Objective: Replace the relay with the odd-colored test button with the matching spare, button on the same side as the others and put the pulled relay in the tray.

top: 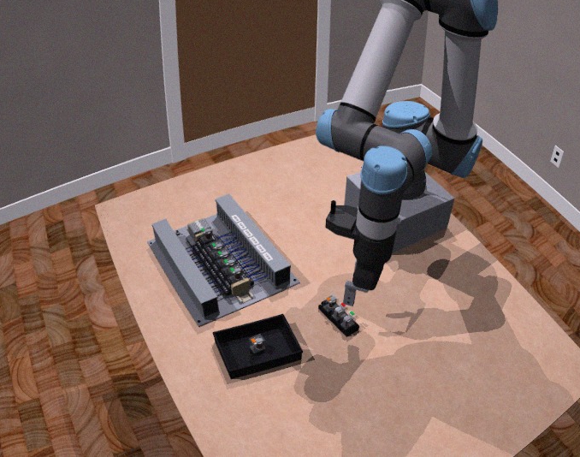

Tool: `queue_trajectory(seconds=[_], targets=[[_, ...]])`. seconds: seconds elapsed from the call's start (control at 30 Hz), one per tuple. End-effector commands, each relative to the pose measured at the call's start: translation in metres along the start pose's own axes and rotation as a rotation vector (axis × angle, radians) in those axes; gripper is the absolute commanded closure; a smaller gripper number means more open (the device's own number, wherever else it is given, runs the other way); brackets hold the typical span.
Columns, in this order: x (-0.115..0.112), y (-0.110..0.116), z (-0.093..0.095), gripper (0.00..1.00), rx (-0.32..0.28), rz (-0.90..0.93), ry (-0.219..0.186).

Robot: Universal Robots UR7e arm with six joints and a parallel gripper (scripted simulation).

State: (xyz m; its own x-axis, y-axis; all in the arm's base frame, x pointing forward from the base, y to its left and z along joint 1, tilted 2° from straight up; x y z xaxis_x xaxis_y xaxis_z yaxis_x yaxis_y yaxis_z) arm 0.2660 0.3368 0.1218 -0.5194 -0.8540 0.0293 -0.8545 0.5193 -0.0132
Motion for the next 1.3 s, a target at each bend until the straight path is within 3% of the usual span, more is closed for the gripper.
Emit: queue_trajectory(seconds=[0.0, 0.1, 0.5, 0.67, 1.07, 1.27], targets=[[-0.0003, -0.0001, -0.0004, 0.0, 0.0, 0.09, -0.001], [-0.0003, -0.0001, -0.0004, 0.0, 0.001, 0.228, -0.001], [-0.0003, -0.0001, -0.0004, 0.0, 0.001, 0.228, -0.001], [-0.0003, -0.0001, -0.0004, 0.0, 0.001, 0.45, -0.001], [-0.0003, -0.0001, -0.0004, 0.0, 0.001, 0.45, -0.001], [-0.0003, 0.0, -0.0004, 0.0, 0.001, 0.564, -0.001]])
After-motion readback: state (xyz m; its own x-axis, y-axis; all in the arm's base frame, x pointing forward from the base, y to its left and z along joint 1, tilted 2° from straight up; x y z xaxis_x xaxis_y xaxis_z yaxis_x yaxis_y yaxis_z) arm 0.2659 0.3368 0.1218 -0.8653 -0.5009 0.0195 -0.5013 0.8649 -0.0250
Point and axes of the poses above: the point where the finger pads meet when closed, its own z axis out along the fingers, its own x axis across the jaws, y = z × x, the point moved 10 cm from there along -z, back along the fingers, and after that the axes turned 8 degrees about -z, right-handed, at the moved point
